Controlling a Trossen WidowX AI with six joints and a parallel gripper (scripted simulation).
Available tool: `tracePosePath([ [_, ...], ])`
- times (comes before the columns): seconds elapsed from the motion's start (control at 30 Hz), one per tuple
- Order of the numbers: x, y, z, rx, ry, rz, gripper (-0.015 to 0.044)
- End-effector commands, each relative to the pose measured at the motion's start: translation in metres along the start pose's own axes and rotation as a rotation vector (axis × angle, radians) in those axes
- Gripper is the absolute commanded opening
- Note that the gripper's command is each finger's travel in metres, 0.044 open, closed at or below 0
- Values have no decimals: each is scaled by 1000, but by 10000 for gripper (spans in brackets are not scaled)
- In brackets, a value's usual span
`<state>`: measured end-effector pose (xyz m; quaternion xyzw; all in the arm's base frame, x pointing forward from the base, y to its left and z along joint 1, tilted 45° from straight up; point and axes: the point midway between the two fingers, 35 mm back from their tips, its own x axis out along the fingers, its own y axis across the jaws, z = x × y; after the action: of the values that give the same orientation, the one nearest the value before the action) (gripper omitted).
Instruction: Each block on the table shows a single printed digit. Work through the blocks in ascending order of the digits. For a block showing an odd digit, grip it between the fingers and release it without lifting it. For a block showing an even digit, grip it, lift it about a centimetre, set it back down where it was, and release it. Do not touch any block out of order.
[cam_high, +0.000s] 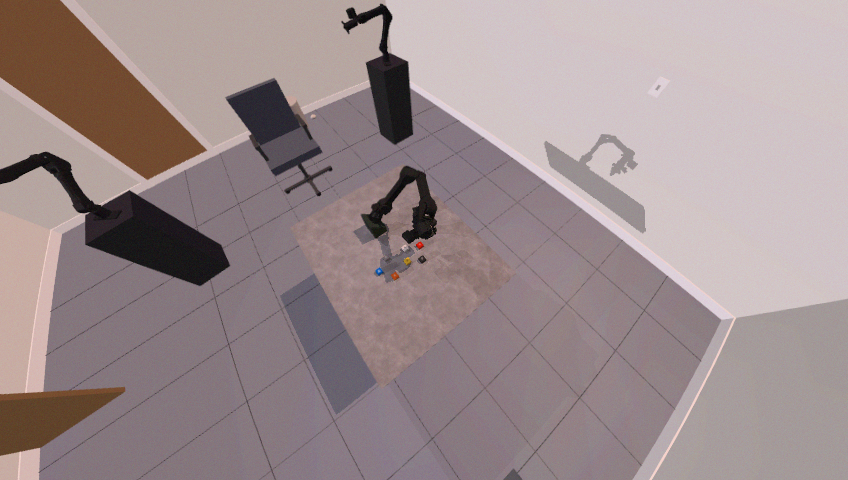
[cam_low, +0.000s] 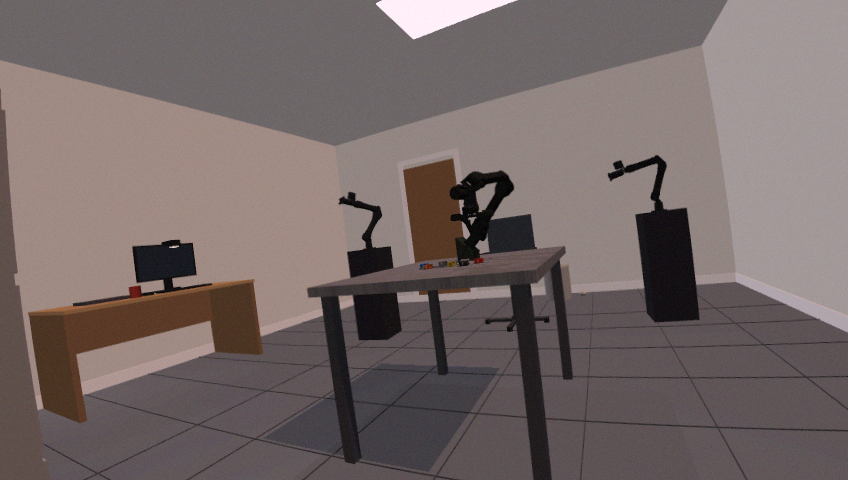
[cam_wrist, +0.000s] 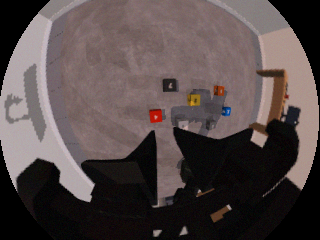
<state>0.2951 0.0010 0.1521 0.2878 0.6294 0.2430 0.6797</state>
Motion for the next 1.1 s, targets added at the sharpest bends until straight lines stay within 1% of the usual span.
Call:
tracePosePath([
  [0.0,1,9,-9,29,4,7,120],
  [0.07,1,9,-9,29,4,7,120],
  [0.13,10,9,-8,29,4,5,172],
  [0.3,73,10,-8,28,3,8,304],
  [0.4,81,11,-9,28,3,11,383],
  [0.43,81,11,-9,28,3,11,400],
  [0.6,83,11,-9,28,3,10,400],
  [1.07,104,11,-9,28,3,11,400],
])
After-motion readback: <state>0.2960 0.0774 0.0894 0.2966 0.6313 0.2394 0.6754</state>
